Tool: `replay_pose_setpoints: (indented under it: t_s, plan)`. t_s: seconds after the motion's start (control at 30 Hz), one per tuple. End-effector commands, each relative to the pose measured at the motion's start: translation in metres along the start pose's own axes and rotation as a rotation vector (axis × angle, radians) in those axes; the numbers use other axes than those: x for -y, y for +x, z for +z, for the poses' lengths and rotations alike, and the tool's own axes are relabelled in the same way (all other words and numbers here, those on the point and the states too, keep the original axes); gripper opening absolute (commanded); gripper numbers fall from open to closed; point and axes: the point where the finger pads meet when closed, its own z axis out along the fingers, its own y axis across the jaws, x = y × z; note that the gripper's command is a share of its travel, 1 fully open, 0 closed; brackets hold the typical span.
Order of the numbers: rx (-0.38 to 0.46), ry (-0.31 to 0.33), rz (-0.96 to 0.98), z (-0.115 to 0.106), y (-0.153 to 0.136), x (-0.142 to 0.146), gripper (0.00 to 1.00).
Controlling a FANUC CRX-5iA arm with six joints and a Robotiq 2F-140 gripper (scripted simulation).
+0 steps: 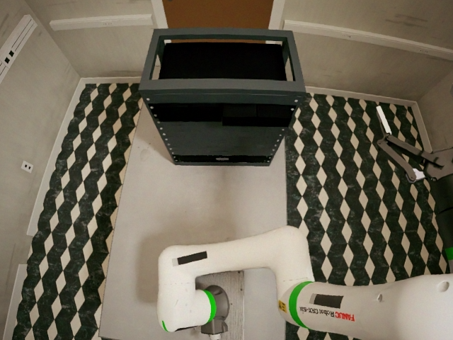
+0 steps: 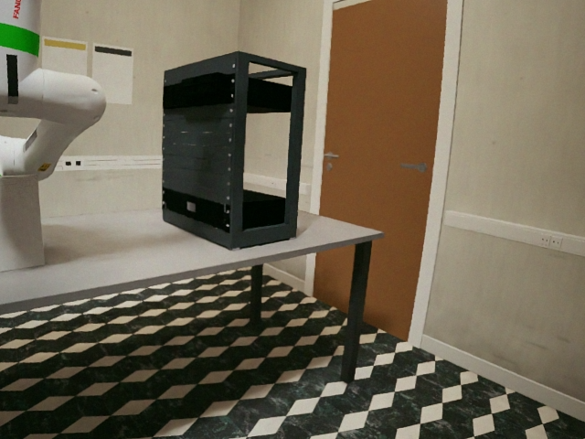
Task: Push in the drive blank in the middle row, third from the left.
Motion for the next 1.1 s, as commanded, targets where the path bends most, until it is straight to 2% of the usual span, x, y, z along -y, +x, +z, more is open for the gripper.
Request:
replay_pose_setpoints:
  t_s: [0.0,0.17,0.23,0.33,0.67,1.07]
  plan:
    - [0.023,0.049,-0.135,-0.007,0.011,-0.038,1.0]
    - [0.024,0.048,-0.232,-0.01,0.021,-0.071,1.0]
    - [0.024,0.048,-0.232,-0.01,0.021,-0.071,1.0]
    - [0.025,0.048,-0.319,-0.013,0.03,-0.102,1.0]
    - [0.029,0.052,-0.487,-0.019,0.048,-0.169,1.0]
    - [0.029,0.052,-0.489,-0.019,0.048,-0.17,1.0]
